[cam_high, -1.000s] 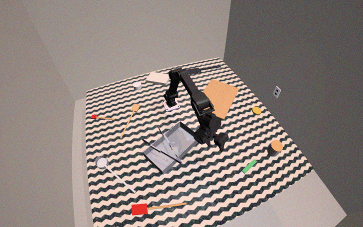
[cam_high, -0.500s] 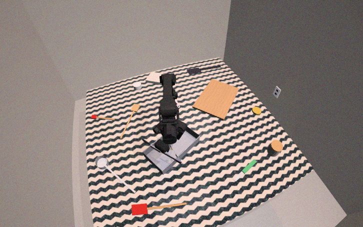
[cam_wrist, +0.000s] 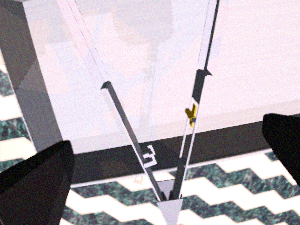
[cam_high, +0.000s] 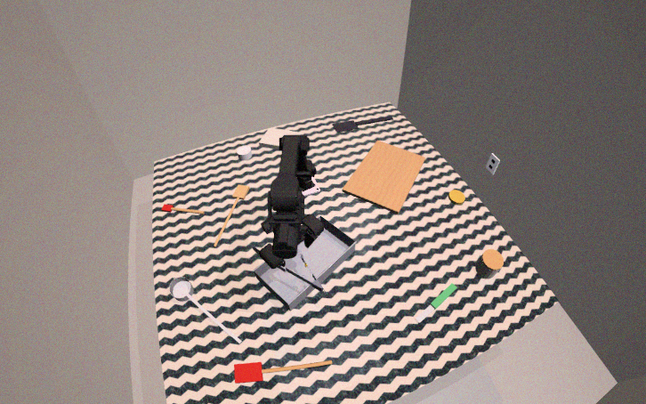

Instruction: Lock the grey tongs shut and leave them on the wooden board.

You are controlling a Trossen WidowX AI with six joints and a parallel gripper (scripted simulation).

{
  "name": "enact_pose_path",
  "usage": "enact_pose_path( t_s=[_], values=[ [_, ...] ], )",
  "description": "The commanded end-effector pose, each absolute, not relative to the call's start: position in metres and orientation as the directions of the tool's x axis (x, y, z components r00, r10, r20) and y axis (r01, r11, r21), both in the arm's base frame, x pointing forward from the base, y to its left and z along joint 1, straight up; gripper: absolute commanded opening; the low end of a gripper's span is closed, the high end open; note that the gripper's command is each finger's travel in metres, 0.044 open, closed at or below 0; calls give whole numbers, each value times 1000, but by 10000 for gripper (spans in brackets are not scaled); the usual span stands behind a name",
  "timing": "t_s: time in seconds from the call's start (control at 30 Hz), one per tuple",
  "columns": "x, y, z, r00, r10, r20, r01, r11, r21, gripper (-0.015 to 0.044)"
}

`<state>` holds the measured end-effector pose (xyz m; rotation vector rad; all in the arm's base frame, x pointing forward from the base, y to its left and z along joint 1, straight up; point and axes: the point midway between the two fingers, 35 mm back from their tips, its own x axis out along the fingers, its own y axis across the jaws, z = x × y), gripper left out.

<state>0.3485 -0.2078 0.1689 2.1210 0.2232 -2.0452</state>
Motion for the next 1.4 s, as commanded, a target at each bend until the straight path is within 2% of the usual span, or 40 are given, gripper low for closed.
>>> enact_pose_path(
  t_s=[0.0,1.37],
  values=[
    [349,-208,168,35,-21,-999,243,-970,29,440],
    [356,-211,104,35,-21,-999,243,-970,29,440]
  ],
)
